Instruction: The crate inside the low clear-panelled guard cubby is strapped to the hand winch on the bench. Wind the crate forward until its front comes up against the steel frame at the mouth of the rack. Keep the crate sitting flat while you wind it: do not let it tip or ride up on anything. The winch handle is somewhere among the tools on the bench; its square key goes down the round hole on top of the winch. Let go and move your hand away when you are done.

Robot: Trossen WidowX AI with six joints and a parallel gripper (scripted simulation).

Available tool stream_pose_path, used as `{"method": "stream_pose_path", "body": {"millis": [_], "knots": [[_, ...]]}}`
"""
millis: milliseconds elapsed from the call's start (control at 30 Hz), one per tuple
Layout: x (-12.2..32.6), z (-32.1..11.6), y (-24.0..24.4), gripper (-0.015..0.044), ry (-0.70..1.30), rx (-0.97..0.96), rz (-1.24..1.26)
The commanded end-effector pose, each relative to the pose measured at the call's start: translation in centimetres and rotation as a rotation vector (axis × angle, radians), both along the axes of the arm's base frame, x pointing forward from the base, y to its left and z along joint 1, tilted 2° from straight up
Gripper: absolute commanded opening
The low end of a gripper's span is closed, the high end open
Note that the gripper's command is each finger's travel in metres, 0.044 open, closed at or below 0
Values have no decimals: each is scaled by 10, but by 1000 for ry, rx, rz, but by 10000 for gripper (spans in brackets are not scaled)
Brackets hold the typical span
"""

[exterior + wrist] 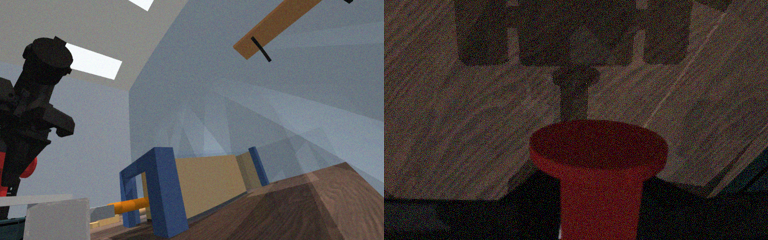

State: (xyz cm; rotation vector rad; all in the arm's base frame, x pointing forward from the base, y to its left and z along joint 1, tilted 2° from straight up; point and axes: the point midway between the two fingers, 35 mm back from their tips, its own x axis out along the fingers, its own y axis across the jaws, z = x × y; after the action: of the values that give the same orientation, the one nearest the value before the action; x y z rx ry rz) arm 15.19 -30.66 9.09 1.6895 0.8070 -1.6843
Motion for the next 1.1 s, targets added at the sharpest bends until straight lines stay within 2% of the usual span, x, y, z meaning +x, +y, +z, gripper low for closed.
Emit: {"method": "stream_pose_path", "body": {"millis": [0, 1067], "knots": [[19, 2, -8, 0, -39, -25, 13], [56, 5, -18, 0, -42, -26, 13]]}}
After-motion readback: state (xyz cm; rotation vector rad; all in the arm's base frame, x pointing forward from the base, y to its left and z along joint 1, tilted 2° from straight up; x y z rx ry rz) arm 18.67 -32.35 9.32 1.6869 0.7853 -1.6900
